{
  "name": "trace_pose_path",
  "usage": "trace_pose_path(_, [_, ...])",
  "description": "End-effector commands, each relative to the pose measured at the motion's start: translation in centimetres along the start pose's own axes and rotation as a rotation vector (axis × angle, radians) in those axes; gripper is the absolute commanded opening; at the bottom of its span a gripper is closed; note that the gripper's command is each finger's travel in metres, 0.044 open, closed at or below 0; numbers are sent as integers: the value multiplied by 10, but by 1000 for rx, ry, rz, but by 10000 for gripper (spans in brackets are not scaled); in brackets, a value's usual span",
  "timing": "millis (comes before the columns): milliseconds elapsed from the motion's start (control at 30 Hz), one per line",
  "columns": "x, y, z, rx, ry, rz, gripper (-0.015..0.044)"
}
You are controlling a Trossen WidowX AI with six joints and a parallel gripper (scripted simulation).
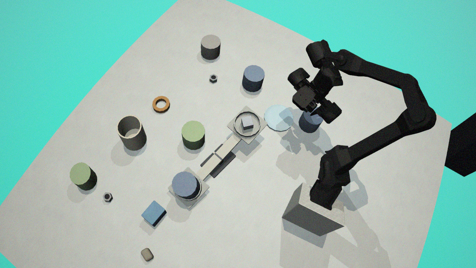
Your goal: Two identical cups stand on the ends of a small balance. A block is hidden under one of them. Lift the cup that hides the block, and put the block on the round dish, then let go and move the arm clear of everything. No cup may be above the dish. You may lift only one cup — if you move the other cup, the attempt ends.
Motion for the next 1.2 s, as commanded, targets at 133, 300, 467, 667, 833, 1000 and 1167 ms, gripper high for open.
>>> trace_pose_path(133, [-55, -2, -42, -67, -170, -50, 260])
trace_pose_path(300, [-106, 6, -68, -92, -297, -22, 260])
trace_pose_path(467, [-165, 22, -86, -65, -424, 41, 260])
trace_pose_path(667, [-183, 27, -88, -45, -459, 60, 260])
trace_pose_path(833, [-183, 27, -88, -45, -459, 60, 260])
trace_pose_path(1000, [-182, 12, -88, -44, -459, 61, 260])
trace_pose_path(1167, [-182, 8, -88, -44, -459, 60, 260])
Point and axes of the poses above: the point midway between the two fingers, 35 mm back from their tips, its own y axis back along the fingers, its own z axis across the jaws, x = y × z, the point moved 1 cm from there along y, back along the fingers, and after that the axes turned 4 degrees about y, right-handed, at the moved point
